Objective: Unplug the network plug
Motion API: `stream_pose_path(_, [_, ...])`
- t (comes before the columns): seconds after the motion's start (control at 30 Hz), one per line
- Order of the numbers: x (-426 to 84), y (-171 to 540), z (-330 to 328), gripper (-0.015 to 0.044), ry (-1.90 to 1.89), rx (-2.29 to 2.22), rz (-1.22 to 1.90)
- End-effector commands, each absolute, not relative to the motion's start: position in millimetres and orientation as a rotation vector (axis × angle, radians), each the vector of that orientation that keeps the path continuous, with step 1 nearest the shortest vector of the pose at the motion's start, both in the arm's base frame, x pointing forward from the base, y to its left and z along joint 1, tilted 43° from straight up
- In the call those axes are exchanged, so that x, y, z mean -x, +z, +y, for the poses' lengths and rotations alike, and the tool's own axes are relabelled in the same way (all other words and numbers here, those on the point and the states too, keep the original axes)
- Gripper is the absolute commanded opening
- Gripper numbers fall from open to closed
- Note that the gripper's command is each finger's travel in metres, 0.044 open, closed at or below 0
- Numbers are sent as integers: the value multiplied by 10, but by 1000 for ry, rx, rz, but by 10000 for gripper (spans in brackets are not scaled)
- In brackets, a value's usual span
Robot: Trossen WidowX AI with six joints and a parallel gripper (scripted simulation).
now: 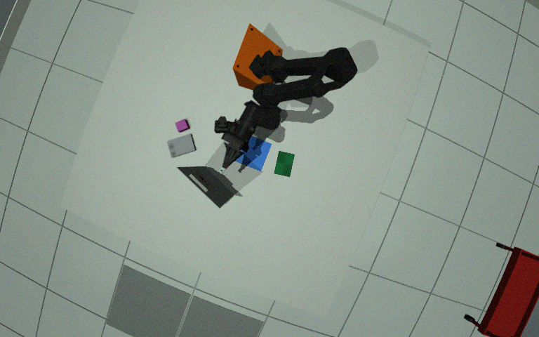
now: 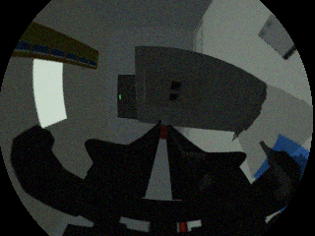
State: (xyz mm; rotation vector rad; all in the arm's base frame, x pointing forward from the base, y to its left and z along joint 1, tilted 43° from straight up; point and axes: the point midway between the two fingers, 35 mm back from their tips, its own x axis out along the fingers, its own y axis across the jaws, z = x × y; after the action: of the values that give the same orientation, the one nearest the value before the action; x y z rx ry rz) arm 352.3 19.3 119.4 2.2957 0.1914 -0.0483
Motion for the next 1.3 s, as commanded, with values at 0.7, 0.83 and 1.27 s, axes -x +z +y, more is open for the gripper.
stream_pose_path(0.7, [-3394, 1445, -91, 0, -62, -2282, 225])
stream_pose_path(0.83, [-3384, 1246, 113, 0, -102, -2218, 392])
stream_pose_path(1.27, [-3107, 687, 778, 0, -144, -1994, 943])
